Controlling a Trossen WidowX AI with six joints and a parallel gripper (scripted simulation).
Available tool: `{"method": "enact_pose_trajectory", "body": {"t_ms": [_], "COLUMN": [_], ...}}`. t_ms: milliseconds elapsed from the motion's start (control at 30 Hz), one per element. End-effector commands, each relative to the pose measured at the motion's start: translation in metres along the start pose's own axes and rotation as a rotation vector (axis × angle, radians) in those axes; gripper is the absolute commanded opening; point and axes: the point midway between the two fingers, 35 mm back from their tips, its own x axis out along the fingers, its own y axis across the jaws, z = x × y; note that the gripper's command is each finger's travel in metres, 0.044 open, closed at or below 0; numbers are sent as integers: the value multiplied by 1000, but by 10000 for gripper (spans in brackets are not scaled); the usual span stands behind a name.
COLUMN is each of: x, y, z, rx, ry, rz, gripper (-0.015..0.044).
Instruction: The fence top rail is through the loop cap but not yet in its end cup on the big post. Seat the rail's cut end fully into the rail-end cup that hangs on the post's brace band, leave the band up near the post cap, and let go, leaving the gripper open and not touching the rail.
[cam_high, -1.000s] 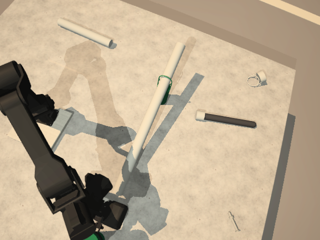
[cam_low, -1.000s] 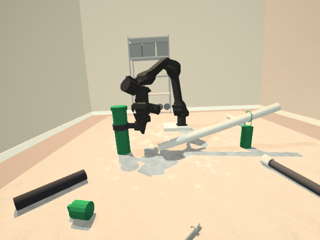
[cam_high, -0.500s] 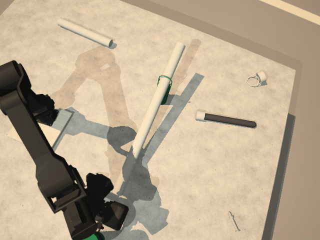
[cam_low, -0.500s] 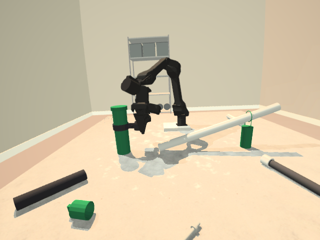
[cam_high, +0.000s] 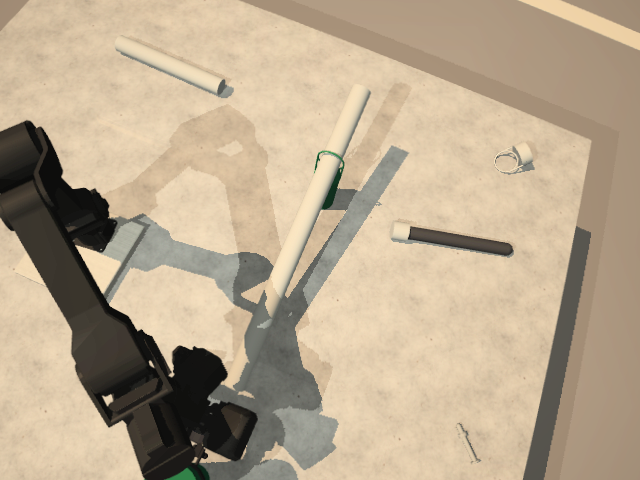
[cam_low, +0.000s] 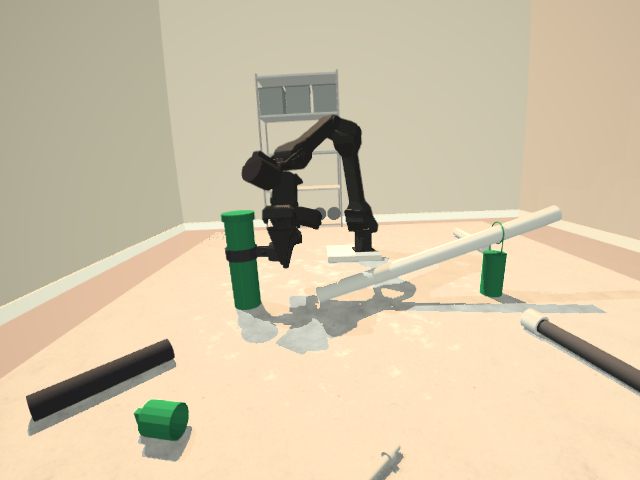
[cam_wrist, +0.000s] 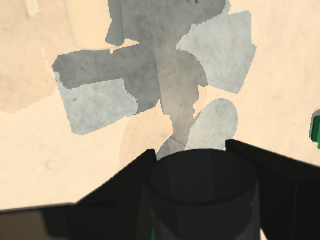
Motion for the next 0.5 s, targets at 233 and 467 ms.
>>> {"method": "enact_pose_trajectory", "body": {"t_ms": [233,467], "x": [-20,-35], "y": [-13,-20], "z": [24,40], "rx": [0,1], "ry": [-4,-7], "rz": [1,1], "gripper": [440,440]}}
